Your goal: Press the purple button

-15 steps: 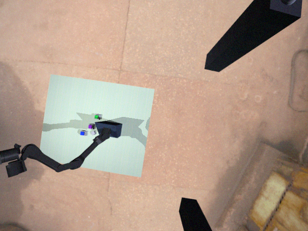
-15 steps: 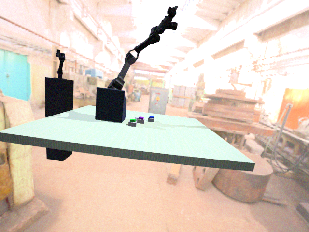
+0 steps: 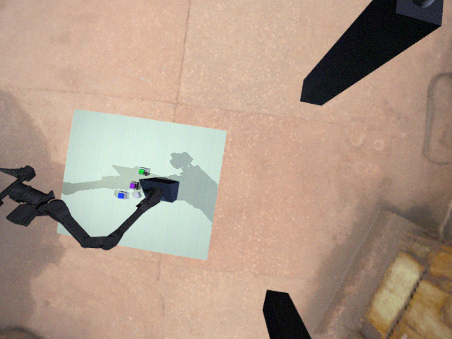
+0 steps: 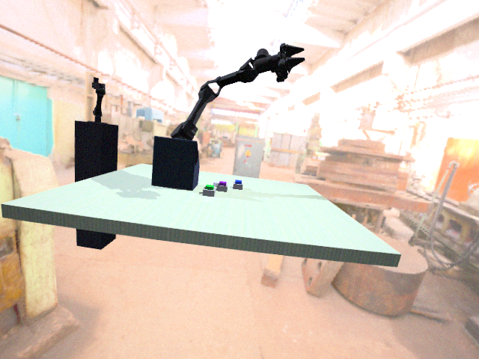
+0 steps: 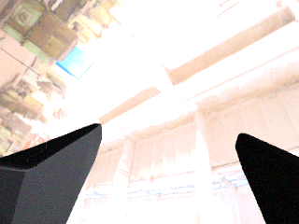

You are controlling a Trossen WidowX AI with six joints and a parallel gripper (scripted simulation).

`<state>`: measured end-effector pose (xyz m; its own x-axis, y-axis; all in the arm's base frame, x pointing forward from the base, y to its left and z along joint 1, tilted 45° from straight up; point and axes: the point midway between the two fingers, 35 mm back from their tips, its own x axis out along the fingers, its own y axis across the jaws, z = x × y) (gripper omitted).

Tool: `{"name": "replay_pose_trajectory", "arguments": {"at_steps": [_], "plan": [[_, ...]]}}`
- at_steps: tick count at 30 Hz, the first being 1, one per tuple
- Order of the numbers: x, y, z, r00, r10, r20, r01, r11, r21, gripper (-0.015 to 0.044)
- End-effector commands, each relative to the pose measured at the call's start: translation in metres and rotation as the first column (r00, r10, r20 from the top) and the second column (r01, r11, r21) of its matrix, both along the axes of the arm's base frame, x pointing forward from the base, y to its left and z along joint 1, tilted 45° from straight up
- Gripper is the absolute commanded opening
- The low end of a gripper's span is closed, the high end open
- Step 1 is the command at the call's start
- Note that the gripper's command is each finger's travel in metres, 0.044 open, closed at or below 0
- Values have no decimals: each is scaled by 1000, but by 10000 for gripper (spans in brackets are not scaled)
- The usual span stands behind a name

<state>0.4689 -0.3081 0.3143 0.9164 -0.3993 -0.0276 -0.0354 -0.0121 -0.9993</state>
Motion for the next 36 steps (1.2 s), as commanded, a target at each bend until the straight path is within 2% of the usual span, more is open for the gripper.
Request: {"name": "replay_pose_trajectory", "arguments": {"at_steps": [1,4,8,11,13,17,19,22,24,30,36], "plan": [[2,36,-70,986,104,-133,-62,956,288,400],[-7,71,-128,954,186,-236,-38,855,518,400],[-34,124,-196,887,293,-358,92,646,757,400],[-66,167,-238,819,370,-440,254,453,854,400],[-92,196,-261,764,419,-490,384,315,868,400],[-154,255,-292,629,516,-581,659,42,751,400],[-188,283,-300,546,563,-620,784,-81,616,400],[-240,322,-300,403,631,-663,913,-232,335,400],[-248,328,-300,380,640,-667,925,-250,286,400],[-248,328,-300,380,640,-667,925,-250,286,400],[-249,370,-341,380,642,-666,925,-251,286,242]]}}
